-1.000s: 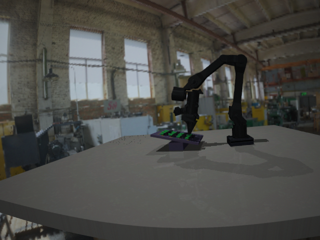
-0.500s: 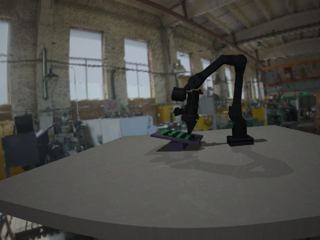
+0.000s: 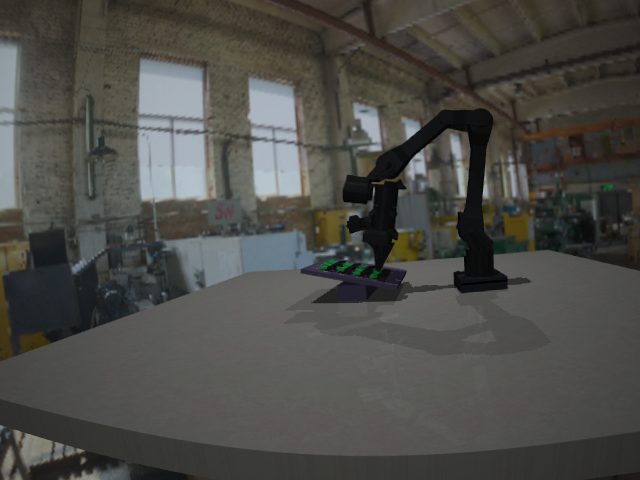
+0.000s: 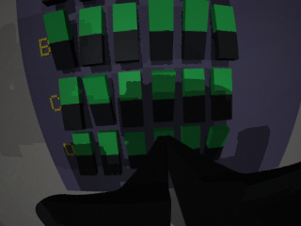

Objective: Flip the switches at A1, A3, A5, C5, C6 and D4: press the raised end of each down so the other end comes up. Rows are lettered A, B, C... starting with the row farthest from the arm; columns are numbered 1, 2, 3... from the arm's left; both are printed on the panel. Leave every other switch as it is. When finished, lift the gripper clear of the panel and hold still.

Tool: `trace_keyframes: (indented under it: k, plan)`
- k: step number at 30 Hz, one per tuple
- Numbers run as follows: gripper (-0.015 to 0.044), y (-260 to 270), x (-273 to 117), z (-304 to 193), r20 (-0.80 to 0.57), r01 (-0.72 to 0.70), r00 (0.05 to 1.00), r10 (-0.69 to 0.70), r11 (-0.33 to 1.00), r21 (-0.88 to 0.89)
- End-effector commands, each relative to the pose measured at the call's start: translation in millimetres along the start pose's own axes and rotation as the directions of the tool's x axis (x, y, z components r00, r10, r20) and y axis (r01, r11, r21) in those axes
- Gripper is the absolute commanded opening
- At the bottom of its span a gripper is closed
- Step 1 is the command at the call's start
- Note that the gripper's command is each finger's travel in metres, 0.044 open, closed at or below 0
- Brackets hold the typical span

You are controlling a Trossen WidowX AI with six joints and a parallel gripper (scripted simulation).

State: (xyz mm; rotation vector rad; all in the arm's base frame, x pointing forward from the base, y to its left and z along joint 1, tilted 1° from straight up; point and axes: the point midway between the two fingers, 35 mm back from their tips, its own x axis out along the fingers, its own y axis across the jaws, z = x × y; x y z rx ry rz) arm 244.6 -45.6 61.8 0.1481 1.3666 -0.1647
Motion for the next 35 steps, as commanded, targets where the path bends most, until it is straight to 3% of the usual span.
trace_keyframes:
  k: [1, 4, 9, 14, 20, 35]
  plan:
    - [0.0000, -0.4, 0.9, 0.3, 0.002, 0.003, 1.000, -0.003, 1.000, 0.006]
    - [0.0000, 0.0, -3.0, 0.2, 0.001, 0.000, 1.000, 0.000, 1.000, 0.000]
    - [0.0000, -0.2, -63.9, -2.3, 0.026, 0.003, 1.000, -0.003, 1.000, 0.006]
    - [0.0000, 0.1, -64.3, -0.7, 0.027, 0.003, 1.000, -0.003, 1.000, 0.006]
    - [0.0000, 9.3, -72.5, 46.7, 0.030, 0.002, 1.000, -0.002, 1.000, 0.006]
    - [0.0000, 9.6, -72.7, 48.3, 0.031, 0.002, 1.000, -0.002, 1.000, 0.006]
